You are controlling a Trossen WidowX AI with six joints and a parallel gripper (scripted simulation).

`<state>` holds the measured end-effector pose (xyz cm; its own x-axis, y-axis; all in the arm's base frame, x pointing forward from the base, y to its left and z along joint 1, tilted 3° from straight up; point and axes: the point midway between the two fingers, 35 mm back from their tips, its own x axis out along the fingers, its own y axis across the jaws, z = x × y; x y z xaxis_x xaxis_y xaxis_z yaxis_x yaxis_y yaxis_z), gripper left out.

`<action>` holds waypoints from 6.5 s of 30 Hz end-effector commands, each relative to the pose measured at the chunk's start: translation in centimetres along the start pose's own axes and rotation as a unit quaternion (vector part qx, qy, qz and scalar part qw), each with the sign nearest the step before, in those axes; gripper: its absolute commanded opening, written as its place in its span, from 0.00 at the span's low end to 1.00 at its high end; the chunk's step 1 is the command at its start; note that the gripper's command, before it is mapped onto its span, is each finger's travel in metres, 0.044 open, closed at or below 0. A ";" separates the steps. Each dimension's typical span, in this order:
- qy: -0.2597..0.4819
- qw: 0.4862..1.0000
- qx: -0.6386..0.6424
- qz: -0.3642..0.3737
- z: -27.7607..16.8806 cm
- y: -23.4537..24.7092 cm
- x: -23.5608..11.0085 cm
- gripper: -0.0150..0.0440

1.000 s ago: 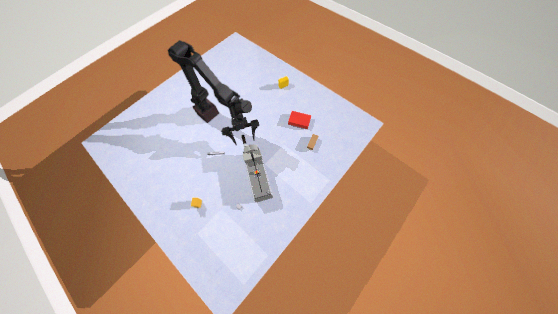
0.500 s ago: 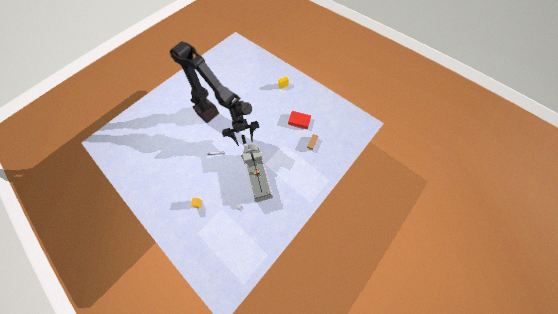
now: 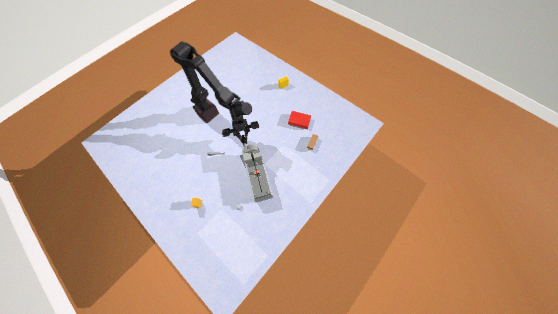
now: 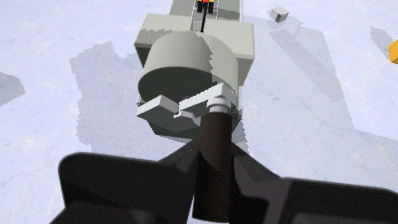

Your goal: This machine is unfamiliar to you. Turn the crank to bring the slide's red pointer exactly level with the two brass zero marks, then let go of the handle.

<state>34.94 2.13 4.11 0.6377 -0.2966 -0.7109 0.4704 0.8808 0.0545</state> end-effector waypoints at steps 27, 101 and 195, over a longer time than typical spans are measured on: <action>-0.001 1.000 0.003 0.000 0.6 0.9 -0.6 0.25; -0.001 1.000 0.004 0.001 -0.2 4.6 0.2 0.25; 0.051 0.995 -0.066 0.060 14.9 0.9 -1.3 1.00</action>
<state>42.81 -0.93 15.57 0.6180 -0.1817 -0.7649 0.3440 0.9373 0.0553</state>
